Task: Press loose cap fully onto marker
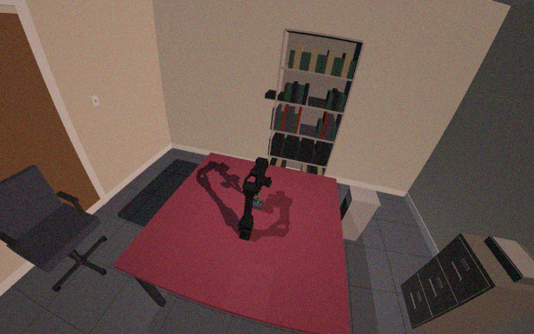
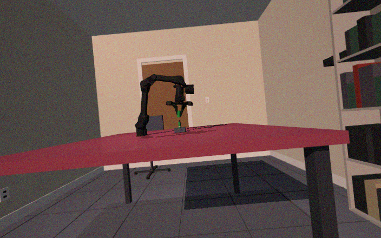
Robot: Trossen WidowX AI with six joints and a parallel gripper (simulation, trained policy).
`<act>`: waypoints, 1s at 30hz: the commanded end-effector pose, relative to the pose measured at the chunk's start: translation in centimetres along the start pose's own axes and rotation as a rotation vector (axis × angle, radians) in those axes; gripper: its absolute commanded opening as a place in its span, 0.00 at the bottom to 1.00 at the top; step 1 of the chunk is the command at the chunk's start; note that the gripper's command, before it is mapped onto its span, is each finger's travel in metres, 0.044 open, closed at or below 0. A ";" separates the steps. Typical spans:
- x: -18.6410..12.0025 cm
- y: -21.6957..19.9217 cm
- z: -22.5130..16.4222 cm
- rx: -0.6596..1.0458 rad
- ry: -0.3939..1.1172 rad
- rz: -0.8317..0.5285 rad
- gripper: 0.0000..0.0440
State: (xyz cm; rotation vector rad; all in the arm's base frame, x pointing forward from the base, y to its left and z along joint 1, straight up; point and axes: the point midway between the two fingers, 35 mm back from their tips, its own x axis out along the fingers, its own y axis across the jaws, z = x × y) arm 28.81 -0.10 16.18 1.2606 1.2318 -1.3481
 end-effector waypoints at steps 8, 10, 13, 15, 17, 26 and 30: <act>1.5 -0.1 0.2 0.020 0.008 -0.009 0.02; 1.7 -0.1 0.2 0.022 0.009 -0.009 0.01; 2.0 -0.1 0.2 0.026 0.009 -0.009 0.00; 2.3 -0.1 0.2 0.028 0.009 -0.009 0.00; 2.5 0.0 0.2 0.030 0.009 -0.009 0.00; 4.3 0.0 0.2 0.016 0.020 -0.025 0.00; 5.2 0.0 0.2 0.011 0.023 -0.036 0.00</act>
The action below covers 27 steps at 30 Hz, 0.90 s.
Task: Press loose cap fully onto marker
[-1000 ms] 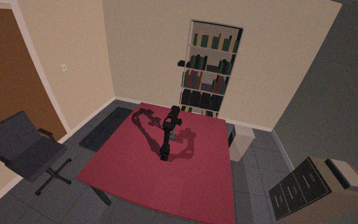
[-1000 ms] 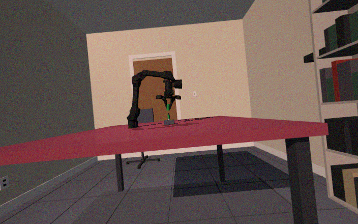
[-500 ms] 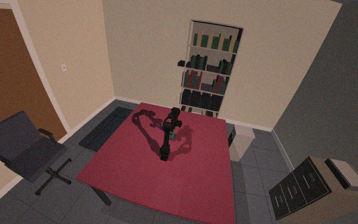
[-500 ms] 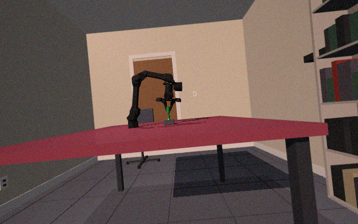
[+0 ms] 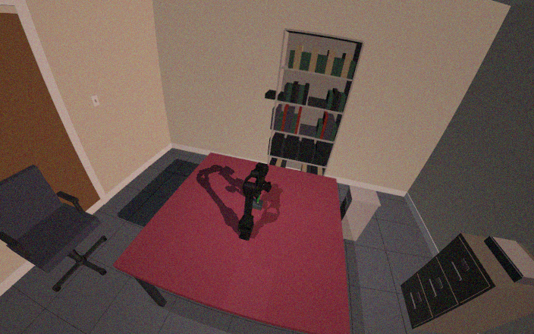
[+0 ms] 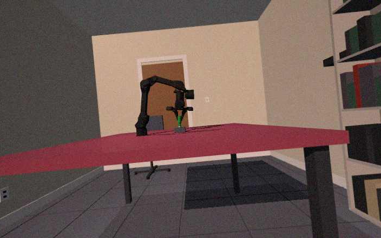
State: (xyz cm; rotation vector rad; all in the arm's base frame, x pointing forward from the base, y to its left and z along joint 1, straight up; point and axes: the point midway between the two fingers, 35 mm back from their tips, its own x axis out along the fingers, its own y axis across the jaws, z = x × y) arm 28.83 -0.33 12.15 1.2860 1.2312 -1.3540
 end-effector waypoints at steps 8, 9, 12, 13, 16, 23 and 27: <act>2.9 -0.4 -0.1 -0.027 0.012 -0.044 0.00; 3.1 -0.4 -0.1 -0.030 0.012 -0.043 0.00; 3.6 -0.6 0.0 -0.036 0.007 -0.051 0.13; 3.7 -0.7 0.1 -0.038 0.004 -0.056 0.19; 4.1 -1.2 0.1 -0.039 0.004 -0.076 0.27; 4.2 -1.5 0.1 -0.040 0.006 -0.087 0.39; 4.3 -1.9 0.1 -0.042 0.011 -0.101 0.47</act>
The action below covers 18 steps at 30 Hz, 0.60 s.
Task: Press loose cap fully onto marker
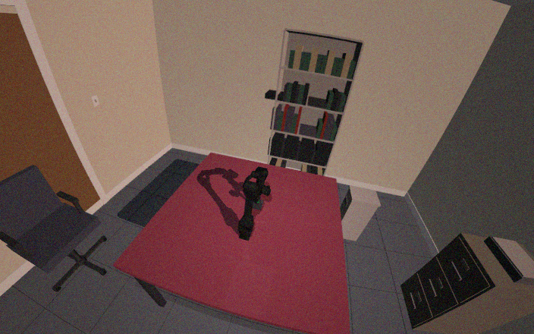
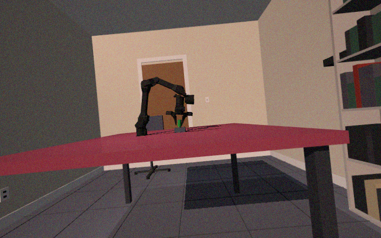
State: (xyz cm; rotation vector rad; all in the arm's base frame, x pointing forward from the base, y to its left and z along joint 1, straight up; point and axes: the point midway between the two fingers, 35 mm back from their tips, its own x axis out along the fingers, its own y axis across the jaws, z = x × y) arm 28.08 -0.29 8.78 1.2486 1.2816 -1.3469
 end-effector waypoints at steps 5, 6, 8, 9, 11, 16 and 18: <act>1.0 -1.9 -0.2 -0.005 0.017 -0.078 0.61; 1.0 -1.9 -0.2 -0.005 0.019 -0.077 0.64; 1.0 -2.0 -0.2 -0.005 0.024 -0.073 0.73; 1.0 -2.0 -0.2 -0.005 0.026 -0.070 0.79; 0.9 -1.9 -0.3 -0.003 0.031 -0.060 0.90; 0.1 -1.5 -0.4 0.000 0.039 -0.011 1.00; -0.3 -1.3 -0.4 0.004 0.042 0.011 1.00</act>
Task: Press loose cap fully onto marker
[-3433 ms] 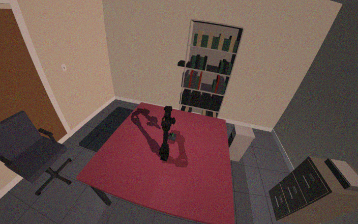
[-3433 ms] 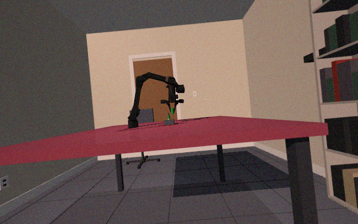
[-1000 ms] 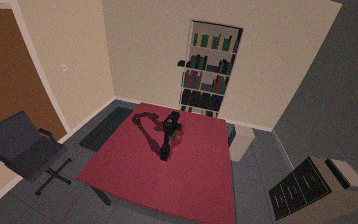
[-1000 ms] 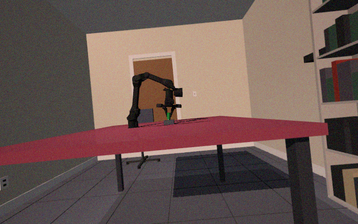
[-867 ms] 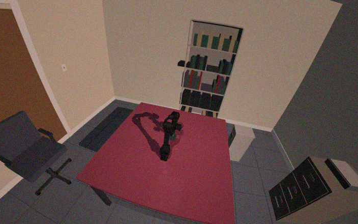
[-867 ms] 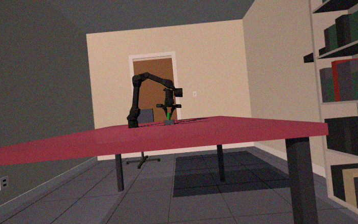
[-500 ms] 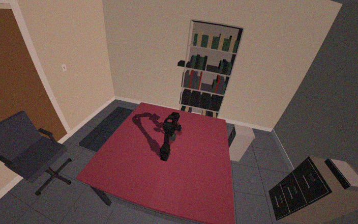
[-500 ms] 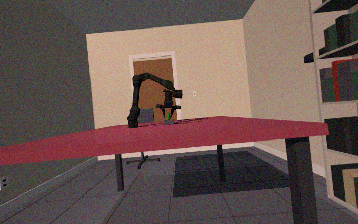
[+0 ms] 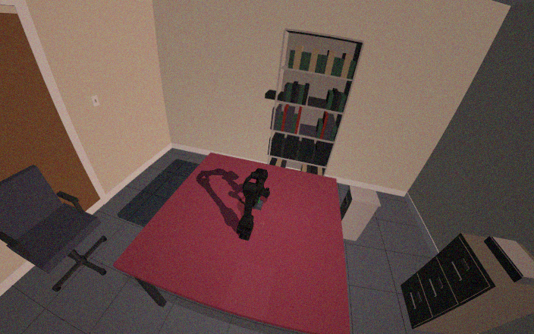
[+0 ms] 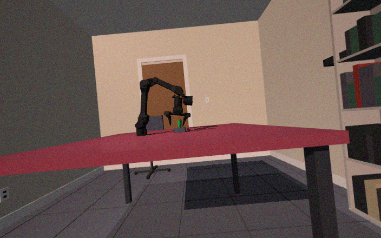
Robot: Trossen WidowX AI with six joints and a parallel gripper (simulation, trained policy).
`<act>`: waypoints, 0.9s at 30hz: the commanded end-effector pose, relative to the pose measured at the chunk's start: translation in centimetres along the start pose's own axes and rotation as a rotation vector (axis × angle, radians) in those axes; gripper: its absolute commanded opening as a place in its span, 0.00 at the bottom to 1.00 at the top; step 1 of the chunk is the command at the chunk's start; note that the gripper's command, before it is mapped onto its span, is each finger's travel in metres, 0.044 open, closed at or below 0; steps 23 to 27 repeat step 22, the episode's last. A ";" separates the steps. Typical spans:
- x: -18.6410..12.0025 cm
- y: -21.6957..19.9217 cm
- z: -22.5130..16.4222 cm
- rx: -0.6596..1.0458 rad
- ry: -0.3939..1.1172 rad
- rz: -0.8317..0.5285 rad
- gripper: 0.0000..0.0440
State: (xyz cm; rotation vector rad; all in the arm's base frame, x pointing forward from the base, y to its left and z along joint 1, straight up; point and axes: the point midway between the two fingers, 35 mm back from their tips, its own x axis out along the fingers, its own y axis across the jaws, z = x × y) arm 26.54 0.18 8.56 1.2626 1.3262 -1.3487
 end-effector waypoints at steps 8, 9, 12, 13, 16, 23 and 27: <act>-3.5 0.9 -0.4 0.009 0.019 0.122 1.00; -3.9 0.9 -0.5 0.009 0.019 0.130 1.00; -4.7 0.9 -0.5 0.009 0.023 0.148 1.00; -4.9 0.9 -0.5 0.010 0.024 0.153 1.00; -5.5 0.8 -0.5 0.010 0.028 0.169 1.00; -6.6 0.5 -0.5 0.010 0.034 0.196 0.97; -6.6 0.5 -0.5 0.010 0.034 0.196 0.97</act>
